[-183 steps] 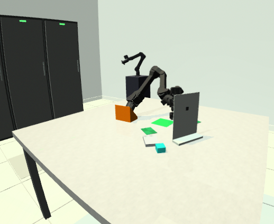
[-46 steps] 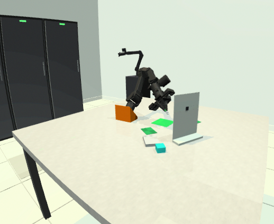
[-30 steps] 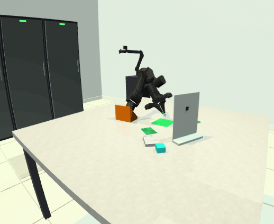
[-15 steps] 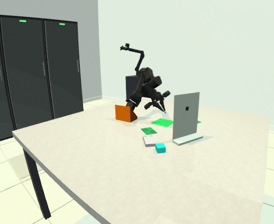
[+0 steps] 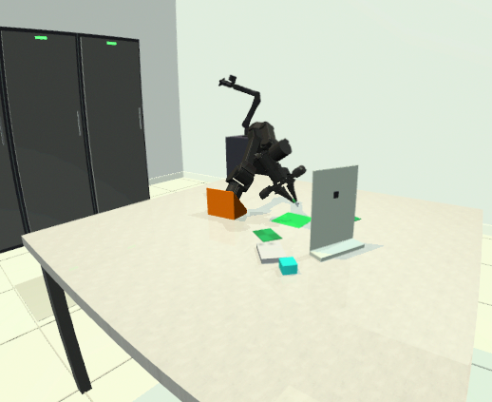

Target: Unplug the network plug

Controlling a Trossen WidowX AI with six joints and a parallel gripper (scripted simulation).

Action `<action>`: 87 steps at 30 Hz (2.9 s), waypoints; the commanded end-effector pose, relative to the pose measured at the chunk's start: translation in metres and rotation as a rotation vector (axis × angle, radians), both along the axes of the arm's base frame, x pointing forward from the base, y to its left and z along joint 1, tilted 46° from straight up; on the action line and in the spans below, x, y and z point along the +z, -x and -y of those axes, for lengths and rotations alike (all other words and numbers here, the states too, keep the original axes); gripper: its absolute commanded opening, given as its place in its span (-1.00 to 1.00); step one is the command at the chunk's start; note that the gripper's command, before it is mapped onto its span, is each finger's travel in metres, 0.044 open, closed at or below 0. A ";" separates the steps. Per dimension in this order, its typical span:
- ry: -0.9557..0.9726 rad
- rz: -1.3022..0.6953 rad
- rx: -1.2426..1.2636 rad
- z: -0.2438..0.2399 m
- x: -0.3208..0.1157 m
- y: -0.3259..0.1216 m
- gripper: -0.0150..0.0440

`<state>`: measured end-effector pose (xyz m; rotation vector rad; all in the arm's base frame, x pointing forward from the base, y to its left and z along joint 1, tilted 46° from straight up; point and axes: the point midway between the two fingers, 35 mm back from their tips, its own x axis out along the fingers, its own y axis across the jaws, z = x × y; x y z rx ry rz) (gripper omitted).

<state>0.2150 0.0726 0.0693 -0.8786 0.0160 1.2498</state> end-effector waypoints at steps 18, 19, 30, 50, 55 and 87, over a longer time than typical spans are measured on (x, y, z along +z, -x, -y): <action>0.006 -0.008 0.000 -0.013 -0.016 0.003 -0.49; 0.006 -0.008 0.000 -0.014 -0.017 0.003 -0.49; 0.005 -0.007 -0.001 -0.020 -0.023 0.005 -0.49; -0.005 -0.004 -0.004 -0.033 -0.032 0.010 -0.49; -0.008 -0.003 -0.005 -0.035 -0.033 0.011 -0.49; -0.008 0.001 -0.002 -0.038 -0.034 0.010 0.04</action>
